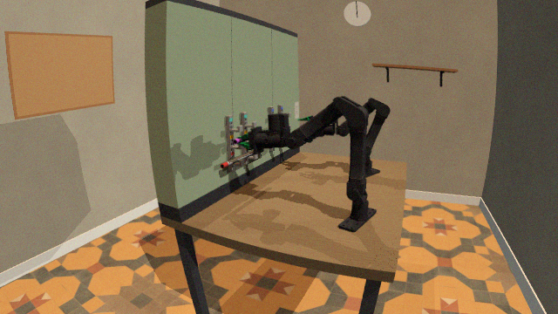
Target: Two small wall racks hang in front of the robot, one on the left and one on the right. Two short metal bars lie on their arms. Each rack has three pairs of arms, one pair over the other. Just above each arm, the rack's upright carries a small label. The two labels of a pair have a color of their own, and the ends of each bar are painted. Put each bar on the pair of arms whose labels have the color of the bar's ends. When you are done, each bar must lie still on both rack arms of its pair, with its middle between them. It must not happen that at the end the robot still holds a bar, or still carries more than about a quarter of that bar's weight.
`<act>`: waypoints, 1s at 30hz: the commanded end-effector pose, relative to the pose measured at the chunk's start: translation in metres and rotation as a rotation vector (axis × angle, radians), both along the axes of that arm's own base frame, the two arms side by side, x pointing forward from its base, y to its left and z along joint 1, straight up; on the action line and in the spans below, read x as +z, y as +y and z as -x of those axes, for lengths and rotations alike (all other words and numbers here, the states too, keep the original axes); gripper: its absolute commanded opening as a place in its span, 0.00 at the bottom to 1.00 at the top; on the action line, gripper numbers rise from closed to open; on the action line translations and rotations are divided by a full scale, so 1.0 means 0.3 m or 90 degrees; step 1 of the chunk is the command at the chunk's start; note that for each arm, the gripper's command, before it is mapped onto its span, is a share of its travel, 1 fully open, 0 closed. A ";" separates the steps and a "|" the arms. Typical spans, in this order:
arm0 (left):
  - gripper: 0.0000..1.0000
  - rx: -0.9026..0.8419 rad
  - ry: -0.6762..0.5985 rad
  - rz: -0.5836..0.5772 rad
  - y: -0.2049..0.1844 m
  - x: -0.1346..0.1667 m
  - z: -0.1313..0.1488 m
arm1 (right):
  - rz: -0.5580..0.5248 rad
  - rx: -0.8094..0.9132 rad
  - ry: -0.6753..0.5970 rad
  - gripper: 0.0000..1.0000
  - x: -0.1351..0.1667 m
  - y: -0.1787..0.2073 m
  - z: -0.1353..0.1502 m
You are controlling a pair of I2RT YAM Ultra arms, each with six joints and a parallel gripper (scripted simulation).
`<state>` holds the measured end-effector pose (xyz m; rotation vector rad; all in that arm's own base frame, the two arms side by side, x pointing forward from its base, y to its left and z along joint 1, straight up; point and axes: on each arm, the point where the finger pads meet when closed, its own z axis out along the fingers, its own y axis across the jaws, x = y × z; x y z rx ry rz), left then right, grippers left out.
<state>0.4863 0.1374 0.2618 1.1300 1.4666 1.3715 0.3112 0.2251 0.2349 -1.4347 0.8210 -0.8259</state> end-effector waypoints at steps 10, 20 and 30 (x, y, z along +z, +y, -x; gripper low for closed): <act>0.00 0.008 -0.050 -0.005 -0.066 0.080 -0.008 | -0.014 -0.001 -0.006 1.00 0.024 -0.015 0.006; 0.00 0.008 -0.050 -0.005 -0.115 0.071 -0.022 | -0.014 -0.001 -0.006 1.00 0.024 -0.015 0.006; 0.00 0.008 -0.050 -0.005 -0.176 0.047 -0.040 | -0.014 -0.001 -0.006 1.00 0.024 -0.015 0.006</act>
